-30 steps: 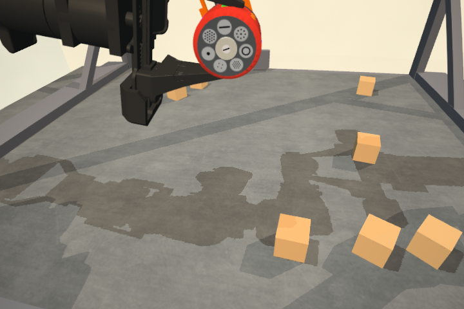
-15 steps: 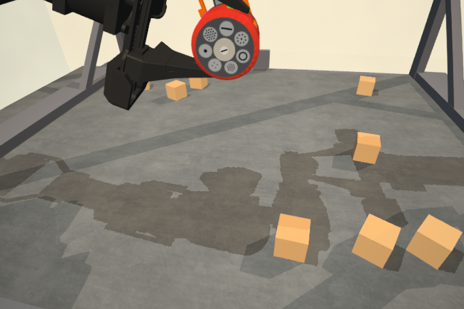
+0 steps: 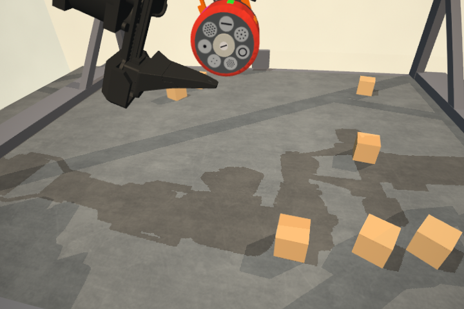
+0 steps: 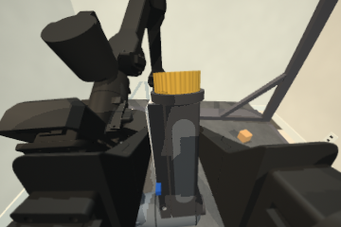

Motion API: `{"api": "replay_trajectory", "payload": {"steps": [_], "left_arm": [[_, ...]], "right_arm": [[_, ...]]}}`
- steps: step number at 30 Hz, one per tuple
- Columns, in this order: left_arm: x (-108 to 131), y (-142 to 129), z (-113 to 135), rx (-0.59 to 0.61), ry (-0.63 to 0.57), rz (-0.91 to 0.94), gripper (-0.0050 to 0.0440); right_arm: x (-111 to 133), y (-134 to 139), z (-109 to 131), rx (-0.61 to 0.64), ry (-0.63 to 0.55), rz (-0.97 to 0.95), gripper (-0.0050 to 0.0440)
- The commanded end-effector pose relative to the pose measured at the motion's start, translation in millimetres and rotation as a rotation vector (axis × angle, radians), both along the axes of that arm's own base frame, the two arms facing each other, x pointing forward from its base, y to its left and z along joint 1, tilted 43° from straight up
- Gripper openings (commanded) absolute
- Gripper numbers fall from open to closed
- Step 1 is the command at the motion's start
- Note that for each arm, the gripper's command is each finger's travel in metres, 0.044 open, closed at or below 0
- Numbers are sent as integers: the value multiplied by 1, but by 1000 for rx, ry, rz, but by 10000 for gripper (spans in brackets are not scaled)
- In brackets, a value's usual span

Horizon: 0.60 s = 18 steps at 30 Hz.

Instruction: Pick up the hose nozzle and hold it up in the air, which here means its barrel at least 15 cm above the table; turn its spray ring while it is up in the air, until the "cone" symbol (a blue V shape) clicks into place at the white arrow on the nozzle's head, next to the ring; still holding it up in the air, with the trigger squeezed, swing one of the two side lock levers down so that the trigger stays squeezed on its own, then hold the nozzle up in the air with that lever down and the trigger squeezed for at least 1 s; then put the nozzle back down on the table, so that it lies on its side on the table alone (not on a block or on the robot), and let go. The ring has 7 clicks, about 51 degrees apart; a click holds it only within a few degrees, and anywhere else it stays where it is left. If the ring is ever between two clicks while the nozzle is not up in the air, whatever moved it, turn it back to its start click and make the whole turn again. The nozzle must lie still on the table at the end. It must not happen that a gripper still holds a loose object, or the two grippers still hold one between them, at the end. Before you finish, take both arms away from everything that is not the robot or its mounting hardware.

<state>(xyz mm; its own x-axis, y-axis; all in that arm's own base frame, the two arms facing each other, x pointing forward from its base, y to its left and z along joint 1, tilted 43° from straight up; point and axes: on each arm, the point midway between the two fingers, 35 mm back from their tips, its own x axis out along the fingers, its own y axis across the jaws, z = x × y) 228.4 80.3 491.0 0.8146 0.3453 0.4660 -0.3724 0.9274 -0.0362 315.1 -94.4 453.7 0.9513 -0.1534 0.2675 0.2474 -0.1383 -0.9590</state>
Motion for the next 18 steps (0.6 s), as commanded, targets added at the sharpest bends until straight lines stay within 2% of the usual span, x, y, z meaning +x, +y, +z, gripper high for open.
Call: {"api": "replay_trajectory", "payload": {"steps": [1, 18], "left_arm": [[-15, -4, 16, 20, -52, 2, 170], [-15, -4, 16, 20, -52, 2, 170]], "right_arm": [[-7, 3, 11, -13, -26, -3, 414], [-21, 5, 7, -14, -27, -2, 414]]}}
